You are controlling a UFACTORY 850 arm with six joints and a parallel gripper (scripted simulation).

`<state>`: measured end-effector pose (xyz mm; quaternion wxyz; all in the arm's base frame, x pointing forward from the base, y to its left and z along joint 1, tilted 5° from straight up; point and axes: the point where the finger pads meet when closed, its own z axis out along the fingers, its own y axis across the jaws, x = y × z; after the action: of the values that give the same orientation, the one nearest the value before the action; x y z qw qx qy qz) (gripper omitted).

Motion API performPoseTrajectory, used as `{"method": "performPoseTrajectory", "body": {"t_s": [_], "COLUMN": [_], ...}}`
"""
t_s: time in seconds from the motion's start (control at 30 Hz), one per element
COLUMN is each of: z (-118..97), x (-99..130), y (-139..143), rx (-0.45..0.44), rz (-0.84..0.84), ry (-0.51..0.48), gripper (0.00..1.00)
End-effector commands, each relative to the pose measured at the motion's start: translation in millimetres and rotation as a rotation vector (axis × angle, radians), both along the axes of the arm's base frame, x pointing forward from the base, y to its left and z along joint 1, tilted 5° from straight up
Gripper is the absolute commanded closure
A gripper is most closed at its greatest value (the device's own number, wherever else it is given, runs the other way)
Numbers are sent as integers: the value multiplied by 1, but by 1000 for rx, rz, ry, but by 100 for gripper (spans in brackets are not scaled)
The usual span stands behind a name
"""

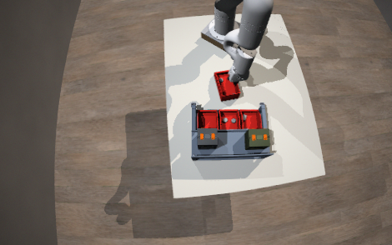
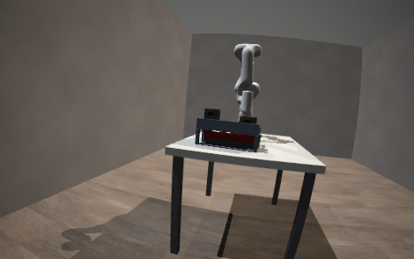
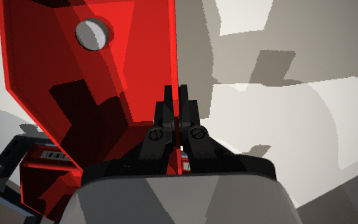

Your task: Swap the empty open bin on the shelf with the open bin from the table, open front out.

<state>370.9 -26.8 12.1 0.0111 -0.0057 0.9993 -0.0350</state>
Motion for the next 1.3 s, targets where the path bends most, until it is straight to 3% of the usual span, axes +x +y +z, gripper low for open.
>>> {"method": "performPoseTrajectory", "body": {"t_s": [0.0,1.27], "z": [3,39], "x": [0,-2], "y": [0,2], "rx": [10,10], "rz": [1,1], "ry": [-32,-32], "gripper": [100,100]}}
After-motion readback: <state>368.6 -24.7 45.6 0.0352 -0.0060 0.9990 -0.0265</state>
